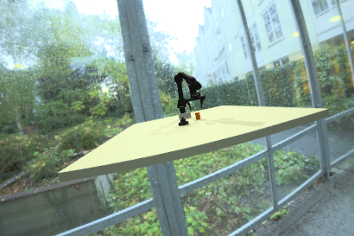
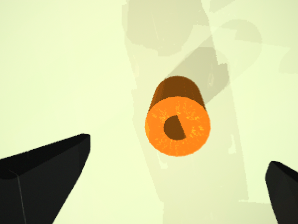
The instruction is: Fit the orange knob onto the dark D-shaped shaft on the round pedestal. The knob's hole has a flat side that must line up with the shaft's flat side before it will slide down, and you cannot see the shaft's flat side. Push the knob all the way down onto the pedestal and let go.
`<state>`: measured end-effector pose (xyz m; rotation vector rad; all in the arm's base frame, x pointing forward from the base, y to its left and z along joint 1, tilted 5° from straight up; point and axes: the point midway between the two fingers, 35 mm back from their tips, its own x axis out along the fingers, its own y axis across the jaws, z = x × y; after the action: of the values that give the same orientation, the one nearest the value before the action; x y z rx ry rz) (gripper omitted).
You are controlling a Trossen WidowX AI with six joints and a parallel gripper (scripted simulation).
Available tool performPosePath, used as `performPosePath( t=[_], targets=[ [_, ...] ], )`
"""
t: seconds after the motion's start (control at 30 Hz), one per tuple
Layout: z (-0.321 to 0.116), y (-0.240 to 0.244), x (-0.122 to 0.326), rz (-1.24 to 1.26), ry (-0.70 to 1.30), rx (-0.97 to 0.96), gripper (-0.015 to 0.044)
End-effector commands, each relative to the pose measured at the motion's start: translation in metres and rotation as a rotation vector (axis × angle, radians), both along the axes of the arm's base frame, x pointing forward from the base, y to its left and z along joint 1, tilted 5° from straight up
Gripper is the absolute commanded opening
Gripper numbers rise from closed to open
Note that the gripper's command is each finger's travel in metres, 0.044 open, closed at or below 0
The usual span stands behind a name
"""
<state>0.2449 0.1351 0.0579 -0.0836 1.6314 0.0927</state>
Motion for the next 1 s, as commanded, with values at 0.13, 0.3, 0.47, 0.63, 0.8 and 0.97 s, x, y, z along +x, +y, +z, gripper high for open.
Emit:
performPosePath(
  t=[0.13, 0.3, 0.47, 0.63, 0.8, 0.97],
  targets=[
    [-0.018, 0.0, 0.0, 0.003, -0.005, 0.003, 0.044],
    [-0.025, 0.0, 0.0, 0.003, -0.005, 0.003, 0.044],
    [-0.033, 0.001, 0.0, 0.003, -0.005, 0.003, 0.044],
    [-0.041, 0.001, 0.0, 0.003, -0.005, 0.003, 0.044],
    [-0.05, 0.001, -0.001, 0.003, -0.005, 0.003, 0.044],
    [-0.058, 0.001, -0.001, 0.003, -0.005, 0.002, 0.044]
  ],
)
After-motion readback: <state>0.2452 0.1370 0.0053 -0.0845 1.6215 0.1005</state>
